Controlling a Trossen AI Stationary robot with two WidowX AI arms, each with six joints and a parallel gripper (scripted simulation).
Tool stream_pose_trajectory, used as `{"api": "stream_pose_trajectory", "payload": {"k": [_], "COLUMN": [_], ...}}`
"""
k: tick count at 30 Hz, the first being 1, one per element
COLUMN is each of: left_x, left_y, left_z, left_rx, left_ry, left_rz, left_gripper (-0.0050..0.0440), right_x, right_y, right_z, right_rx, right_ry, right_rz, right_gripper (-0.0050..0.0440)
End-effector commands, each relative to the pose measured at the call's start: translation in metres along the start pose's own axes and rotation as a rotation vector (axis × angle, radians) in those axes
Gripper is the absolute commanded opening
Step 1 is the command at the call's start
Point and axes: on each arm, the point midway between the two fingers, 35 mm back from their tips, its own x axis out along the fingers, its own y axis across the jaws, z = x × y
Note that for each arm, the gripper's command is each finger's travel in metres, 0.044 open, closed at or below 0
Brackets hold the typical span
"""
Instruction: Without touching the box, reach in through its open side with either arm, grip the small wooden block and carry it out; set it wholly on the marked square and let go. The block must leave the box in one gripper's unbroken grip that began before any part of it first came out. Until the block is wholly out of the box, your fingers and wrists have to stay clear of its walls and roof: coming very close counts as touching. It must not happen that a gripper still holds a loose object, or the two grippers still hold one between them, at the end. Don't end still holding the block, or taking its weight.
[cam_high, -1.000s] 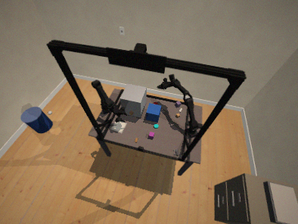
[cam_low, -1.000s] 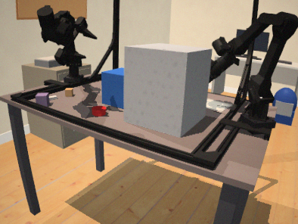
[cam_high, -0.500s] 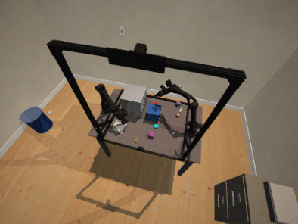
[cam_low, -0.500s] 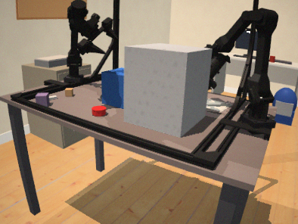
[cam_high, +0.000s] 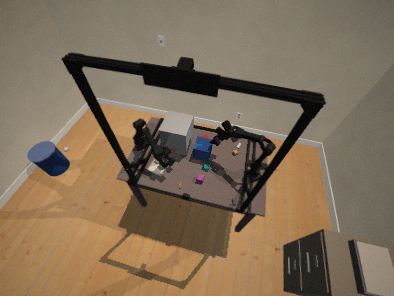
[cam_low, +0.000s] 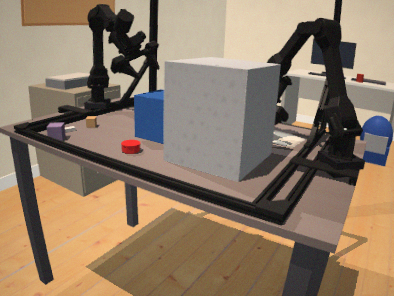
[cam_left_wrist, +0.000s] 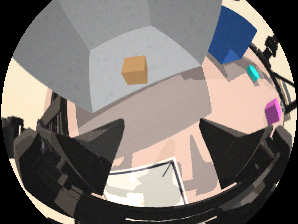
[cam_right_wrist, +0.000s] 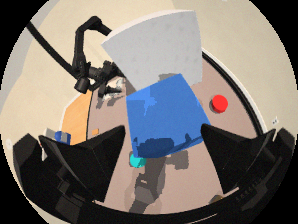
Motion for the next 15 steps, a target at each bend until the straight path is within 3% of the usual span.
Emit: {"api": "stream_pose_trajectory", "payload": {"k": [1,9,15], "left_x": [0.011,0.027,0.029], "left_y": [-0.002,-0.005,-0.005], "left_z": [-0.002,-0.003,-0.004], "left_rx": [-0.111,-0.327,-0.345], "left_ry": [-0.069,-0.248,-0.267], "left_rz": [0.128,0.266,0.275], "left_gripper": [0.0400,0.0400,0.0400], "right_x": [-0.011,-0.026,-0.027], "right_y": [0.011,0.005,0.003], "right_z": [-0.046,-0.134,-0.142], "right_rx": [-0.069,-0.214,-0.228], "right_ry": [-0.005,0.021,0.023], "right_rz": [-0.079,-0.218,-0.231], "right_gripper": [0.0400,0.0400,0.0400]}}
